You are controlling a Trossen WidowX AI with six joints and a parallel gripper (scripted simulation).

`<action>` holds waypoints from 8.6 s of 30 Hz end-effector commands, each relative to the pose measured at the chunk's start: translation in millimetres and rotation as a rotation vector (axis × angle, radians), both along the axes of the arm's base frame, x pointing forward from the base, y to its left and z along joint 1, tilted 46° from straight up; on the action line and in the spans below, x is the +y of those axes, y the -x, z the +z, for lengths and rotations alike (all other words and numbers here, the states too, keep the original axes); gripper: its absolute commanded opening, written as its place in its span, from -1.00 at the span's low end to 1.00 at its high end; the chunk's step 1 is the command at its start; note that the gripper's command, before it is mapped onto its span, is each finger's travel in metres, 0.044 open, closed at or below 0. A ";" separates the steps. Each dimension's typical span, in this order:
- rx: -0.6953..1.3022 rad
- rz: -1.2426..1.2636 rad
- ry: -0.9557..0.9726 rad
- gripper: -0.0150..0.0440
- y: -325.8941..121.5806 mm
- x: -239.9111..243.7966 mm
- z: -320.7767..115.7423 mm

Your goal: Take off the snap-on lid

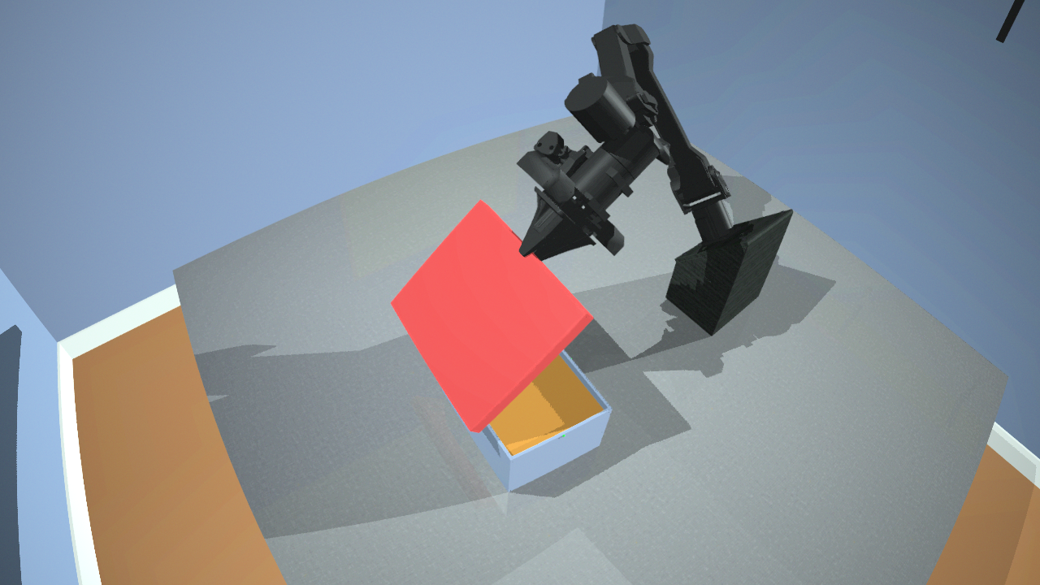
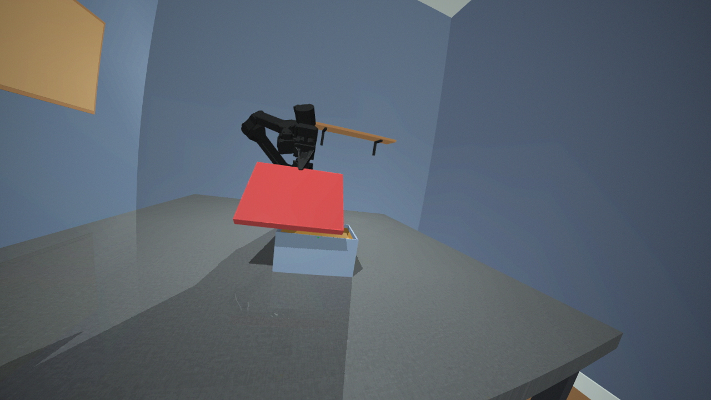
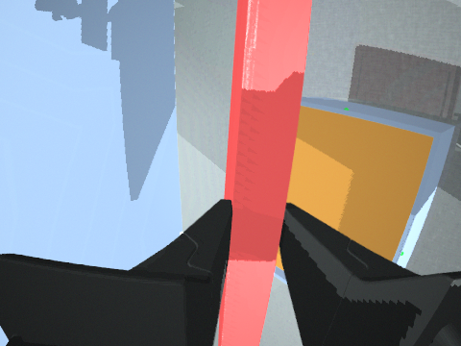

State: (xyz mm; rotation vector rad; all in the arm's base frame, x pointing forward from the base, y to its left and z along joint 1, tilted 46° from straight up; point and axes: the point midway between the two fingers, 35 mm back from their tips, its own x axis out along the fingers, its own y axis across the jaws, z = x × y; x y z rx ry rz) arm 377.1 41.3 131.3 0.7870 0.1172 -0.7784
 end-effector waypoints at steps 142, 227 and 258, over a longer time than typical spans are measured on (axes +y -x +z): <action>-0.007 0.011 0.006 -0.49 77.0 -173.4 170.2; -0.009 0.011 0.011 -0.49 79.8 -222.3 124.3; -0.009 0.011 0.012 -0.49 80.8 -240.3 107.5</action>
